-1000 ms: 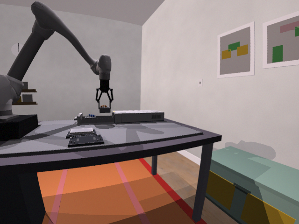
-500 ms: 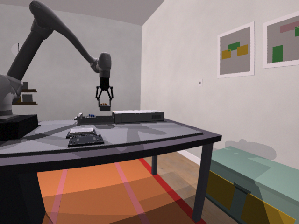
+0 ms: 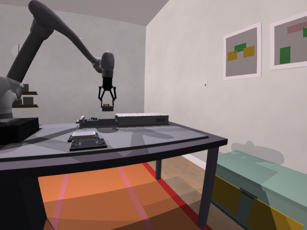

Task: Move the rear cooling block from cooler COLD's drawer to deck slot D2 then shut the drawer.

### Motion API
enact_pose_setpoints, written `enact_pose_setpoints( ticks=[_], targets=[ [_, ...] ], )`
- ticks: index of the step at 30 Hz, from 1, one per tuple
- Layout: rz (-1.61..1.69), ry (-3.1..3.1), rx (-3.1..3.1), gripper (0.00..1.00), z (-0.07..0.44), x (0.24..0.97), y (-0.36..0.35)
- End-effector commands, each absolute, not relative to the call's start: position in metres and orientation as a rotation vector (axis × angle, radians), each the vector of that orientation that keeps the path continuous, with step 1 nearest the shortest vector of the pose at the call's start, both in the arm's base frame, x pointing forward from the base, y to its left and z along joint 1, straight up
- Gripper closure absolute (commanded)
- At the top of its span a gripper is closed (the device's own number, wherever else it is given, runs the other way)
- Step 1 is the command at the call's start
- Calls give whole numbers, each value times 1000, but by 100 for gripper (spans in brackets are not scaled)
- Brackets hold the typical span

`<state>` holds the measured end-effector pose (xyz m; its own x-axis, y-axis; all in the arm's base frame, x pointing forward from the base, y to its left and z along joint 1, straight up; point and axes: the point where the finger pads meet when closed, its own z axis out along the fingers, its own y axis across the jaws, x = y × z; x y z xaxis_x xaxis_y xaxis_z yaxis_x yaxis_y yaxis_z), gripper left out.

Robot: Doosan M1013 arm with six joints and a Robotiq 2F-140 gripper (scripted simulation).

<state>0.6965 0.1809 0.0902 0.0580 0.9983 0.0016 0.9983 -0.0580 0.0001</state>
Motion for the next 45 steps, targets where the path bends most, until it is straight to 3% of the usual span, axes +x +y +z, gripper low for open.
enact_pose_setpoints(
  ticks=[1,16,45],
  targets=[
    [-4,-2156,-2285,90,92,697,181],
    [-4,-2156,-2285,90,91,697,181],
    [-3,-1212,-2897,90,91,675,112]
  ],
)
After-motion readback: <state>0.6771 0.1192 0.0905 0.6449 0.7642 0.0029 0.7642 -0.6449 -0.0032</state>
